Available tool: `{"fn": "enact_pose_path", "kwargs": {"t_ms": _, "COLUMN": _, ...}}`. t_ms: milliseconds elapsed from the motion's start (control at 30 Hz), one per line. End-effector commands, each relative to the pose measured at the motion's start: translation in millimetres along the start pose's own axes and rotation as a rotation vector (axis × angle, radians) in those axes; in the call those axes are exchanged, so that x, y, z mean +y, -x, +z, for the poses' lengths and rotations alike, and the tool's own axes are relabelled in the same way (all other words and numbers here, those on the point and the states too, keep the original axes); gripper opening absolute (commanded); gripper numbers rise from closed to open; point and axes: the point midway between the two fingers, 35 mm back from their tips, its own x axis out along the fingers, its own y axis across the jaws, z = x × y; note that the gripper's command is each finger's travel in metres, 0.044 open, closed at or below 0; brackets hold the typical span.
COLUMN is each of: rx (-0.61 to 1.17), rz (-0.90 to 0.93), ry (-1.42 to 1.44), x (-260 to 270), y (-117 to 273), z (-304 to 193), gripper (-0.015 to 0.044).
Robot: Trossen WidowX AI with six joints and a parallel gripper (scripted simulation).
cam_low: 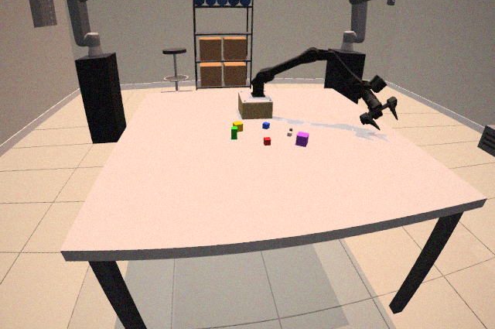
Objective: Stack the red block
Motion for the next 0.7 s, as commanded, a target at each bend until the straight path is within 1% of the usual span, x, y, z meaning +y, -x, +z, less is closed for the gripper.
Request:
{"fn": "enact_pose_path", "kwargs": {"t_ms": 0, "rx": -0.019, "rz": 0.077, "ry": -0.109, "x": 28, "y": -21, "z": -30, "gripper": 0.0440}}
{"fn": "enact_pose_path", "kwargs": {"t_ms": 167, "rx": -0.030, "rz": 0.193, "ry": -0.291, "x": 70, "y": -45, "z": -79, "gripper": 0.0440}}
{"fn": "enact_pose_path", "kwargs": {"t_ms": 333, "rx": -0.025, "rz": 0.316, "ry": -0.489, "x": 117, "y": -57, "z": -125, "gripper": 0.0440}}
{"fn": "enact_pose_path", "kwargs": {"t_ms": 667, "rx": 0.037, "rz": 0.534, "ry": -0.904, "x": 199, "y": -53, "z": -198, "gripper": 0.0440}}
